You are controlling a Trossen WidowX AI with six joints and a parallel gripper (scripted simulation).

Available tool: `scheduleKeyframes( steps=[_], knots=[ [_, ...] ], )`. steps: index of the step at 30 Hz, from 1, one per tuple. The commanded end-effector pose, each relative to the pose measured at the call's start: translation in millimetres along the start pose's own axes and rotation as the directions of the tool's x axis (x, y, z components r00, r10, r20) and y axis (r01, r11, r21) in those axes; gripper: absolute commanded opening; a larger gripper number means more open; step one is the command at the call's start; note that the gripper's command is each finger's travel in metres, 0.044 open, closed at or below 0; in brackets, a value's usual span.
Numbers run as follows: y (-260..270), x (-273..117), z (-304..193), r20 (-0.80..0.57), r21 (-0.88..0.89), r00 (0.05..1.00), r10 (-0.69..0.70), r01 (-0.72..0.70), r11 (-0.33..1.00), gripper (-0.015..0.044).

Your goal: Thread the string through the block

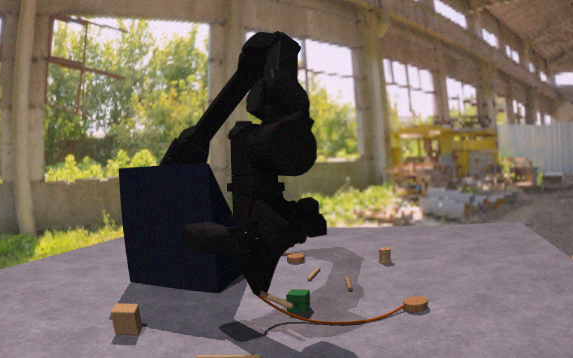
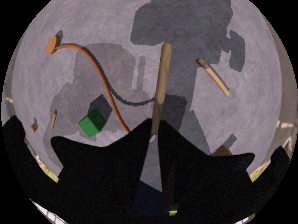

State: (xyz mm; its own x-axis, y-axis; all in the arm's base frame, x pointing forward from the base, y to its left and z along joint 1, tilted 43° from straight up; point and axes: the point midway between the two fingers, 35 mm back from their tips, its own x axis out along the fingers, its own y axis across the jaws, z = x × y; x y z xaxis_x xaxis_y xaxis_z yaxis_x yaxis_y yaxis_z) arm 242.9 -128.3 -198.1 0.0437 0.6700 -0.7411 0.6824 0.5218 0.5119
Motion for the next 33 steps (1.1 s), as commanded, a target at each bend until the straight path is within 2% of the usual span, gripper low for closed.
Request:
scheduleKeyframes(
  steps=[1,8,16,25,33],
  knots=[
    [3,-1,5,0.002,-0.168,1.0,0.003,-0.003,0.986,0.0],
    [6,-1,11,0.002,-0.41,1.0,0.004,-0.003,0.912,0.0],
    [10,-1,18,0.002,-0.654,1.0,0.006,-0.003,0.756,0.0],
    [14,-1,25,0.003,-0.862,1.0,0.007,-0.001,0.506,0.0],
    [18,0,31,0.003,-0.971,1.0,0.008,0.001,0.238,0.0]
  ],
)
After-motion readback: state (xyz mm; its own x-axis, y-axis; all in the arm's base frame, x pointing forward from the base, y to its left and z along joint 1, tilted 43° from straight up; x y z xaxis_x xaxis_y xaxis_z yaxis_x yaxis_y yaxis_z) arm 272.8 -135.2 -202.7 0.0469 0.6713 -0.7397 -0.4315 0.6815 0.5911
